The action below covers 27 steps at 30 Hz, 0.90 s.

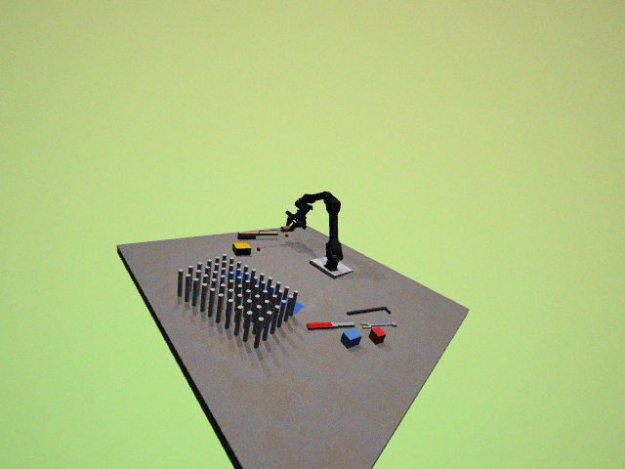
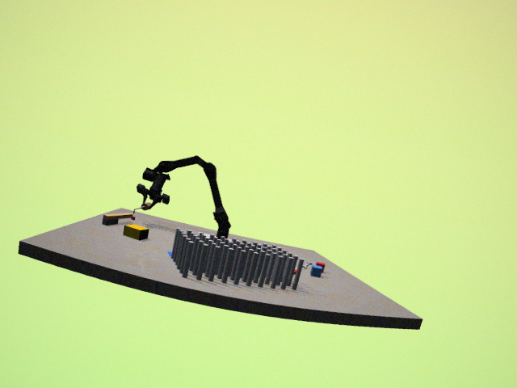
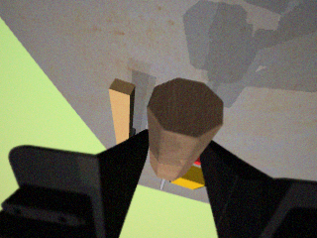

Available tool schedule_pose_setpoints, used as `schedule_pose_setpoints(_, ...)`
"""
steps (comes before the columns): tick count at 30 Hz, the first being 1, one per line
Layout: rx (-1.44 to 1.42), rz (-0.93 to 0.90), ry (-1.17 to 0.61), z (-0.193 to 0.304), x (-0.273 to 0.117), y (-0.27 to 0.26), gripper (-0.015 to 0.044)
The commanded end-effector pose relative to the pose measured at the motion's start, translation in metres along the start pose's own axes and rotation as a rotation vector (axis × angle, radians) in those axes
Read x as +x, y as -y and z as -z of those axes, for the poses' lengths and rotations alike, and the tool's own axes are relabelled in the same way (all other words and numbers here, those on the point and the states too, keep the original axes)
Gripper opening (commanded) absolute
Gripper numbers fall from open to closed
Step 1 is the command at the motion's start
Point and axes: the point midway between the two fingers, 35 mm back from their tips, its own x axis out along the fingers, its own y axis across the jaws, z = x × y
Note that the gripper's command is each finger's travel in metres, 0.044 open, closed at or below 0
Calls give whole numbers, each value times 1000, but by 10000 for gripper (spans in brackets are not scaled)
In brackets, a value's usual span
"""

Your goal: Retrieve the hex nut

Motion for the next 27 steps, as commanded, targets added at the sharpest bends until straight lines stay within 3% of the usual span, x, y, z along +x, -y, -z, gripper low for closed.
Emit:
schedule_pose_setpoints(1, -2, 4, -9, -1, 4, 2, 0)
schedule_pose_setpoints(27, -2, 4, -9, -13, 22, 7, 0)
